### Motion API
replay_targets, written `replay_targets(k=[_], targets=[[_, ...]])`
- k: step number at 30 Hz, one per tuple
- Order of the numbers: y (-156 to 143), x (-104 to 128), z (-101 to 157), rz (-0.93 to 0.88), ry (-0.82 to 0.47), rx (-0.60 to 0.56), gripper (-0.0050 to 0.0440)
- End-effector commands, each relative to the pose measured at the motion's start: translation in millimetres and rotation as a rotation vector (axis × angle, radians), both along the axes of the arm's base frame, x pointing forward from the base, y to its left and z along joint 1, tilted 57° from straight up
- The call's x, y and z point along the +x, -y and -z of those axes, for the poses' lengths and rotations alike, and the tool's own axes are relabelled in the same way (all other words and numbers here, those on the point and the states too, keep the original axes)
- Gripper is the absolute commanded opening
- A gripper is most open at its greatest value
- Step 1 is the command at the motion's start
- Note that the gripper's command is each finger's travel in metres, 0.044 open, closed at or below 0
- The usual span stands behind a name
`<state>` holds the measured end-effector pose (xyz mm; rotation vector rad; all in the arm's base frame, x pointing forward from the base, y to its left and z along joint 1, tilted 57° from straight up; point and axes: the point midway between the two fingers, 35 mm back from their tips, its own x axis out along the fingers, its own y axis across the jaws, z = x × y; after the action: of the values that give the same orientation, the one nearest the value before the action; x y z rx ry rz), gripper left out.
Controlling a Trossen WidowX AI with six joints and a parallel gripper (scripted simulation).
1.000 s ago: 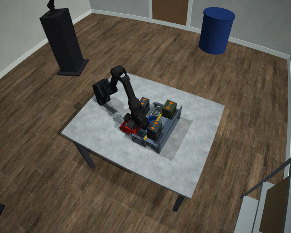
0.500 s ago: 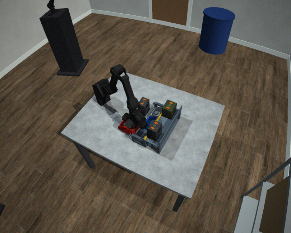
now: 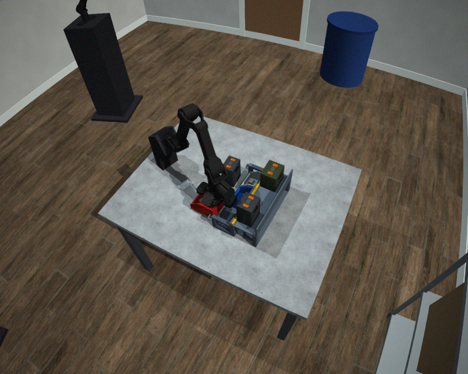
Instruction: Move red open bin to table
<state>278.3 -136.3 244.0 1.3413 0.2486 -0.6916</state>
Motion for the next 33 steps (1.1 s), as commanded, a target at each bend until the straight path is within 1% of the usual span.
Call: replay_targets(k=[1,33], targets=[[0,0,-4,-0.001,0.010,-0.009,0.0000],[4,11,3,-0.001,0.010,-0.009,0.0000]])
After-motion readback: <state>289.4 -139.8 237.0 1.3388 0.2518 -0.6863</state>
